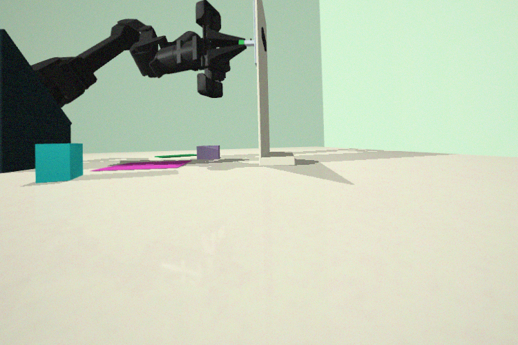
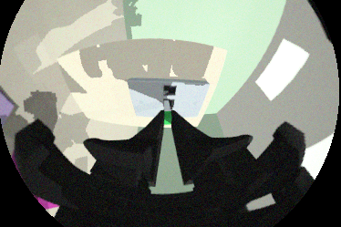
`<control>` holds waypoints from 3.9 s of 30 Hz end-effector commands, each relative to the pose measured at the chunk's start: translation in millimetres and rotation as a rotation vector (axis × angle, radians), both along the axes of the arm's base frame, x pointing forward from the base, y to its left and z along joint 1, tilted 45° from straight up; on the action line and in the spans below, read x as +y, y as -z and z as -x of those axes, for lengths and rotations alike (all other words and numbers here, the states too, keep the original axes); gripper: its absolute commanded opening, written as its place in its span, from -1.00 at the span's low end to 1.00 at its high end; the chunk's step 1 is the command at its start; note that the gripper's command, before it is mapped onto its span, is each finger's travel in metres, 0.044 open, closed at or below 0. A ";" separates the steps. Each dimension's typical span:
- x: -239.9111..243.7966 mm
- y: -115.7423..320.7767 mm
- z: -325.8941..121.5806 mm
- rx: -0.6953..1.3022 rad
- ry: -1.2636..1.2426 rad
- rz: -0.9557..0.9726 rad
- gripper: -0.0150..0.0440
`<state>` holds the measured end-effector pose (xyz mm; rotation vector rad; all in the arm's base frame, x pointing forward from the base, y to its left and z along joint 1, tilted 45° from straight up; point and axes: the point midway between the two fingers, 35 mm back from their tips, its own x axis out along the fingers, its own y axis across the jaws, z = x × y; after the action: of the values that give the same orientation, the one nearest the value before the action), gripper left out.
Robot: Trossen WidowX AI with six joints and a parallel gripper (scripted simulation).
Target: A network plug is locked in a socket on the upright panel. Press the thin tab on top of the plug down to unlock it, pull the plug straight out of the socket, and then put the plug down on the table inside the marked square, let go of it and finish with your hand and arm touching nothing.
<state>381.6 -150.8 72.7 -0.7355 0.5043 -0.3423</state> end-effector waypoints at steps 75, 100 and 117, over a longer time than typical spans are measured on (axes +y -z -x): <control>19.3 -10.9 36.0 0.007 -0.001 0.001 -0.49; 14.6 -20.7 45.2 0.005 -0.005 0.004 -0.49; -19.6 -49.6 73.2 0.008 -0.001 0.004 -0.49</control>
<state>314.4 -165.0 116.5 -0.7366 0.5120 -0.3437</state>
